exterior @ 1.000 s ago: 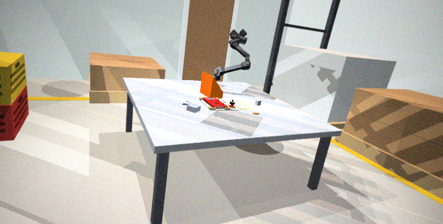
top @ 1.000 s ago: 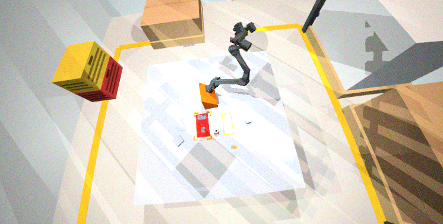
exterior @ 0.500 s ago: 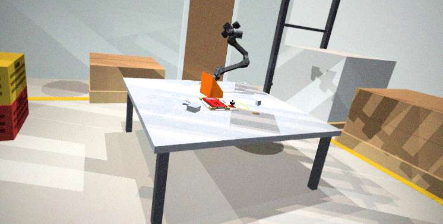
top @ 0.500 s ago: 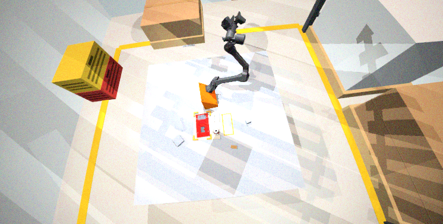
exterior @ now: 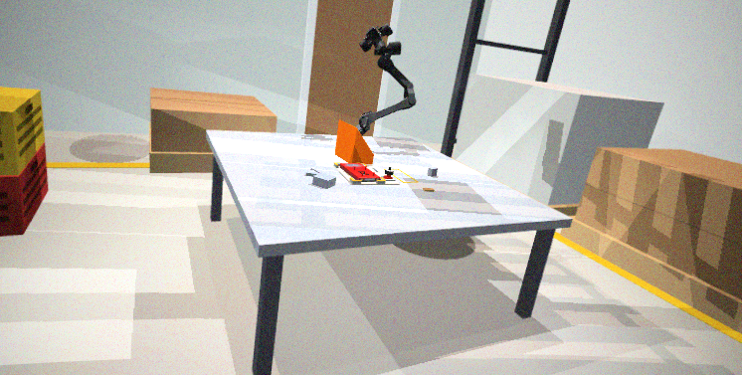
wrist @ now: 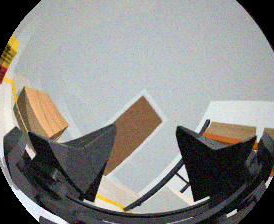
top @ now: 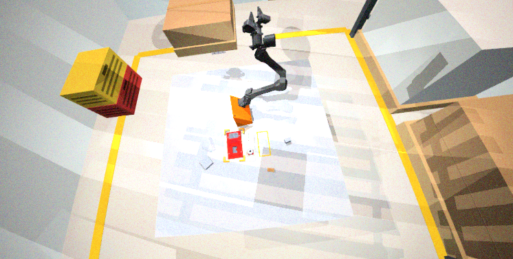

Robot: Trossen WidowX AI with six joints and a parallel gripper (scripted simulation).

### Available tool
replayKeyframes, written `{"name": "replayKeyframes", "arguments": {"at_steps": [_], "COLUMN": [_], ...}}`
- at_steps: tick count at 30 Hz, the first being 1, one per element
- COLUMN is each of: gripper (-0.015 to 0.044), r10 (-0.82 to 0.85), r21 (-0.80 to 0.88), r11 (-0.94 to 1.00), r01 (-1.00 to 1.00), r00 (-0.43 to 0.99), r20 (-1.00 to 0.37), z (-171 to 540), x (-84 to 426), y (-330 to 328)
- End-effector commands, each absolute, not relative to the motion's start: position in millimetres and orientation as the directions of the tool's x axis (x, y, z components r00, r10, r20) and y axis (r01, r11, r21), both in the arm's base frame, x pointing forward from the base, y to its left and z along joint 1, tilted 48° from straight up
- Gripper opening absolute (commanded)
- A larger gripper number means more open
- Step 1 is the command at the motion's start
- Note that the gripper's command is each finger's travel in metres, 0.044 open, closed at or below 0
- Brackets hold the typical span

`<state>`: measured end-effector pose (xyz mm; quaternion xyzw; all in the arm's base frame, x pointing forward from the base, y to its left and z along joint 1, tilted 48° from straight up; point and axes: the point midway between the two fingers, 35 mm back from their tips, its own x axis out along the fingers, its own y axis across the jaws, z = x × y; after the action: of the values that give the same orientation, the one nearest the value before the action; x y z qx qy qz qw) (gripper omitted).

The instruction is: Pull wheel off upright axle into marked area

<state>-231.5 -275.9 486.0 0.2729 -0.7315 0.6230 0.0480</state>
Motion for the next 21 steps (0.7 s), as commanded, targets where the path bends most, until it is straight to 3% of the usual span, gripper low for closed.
{"name": "replayKeyframes", "arguments": {"at_steps": [1,21], "gripper": [0.03,0.03], "r10": [-0.439,-0.813], "r21": [-0.896,-0.95], "r11": [0.062,0.099], "r01": [-0.44,-0.295], "r00": [-0.818,-0.575], "r20": [0.371,0.094], "z": [474.0,385.9], "x": [-216.3,-113.8], "y": [-305.1,-413.3]}}
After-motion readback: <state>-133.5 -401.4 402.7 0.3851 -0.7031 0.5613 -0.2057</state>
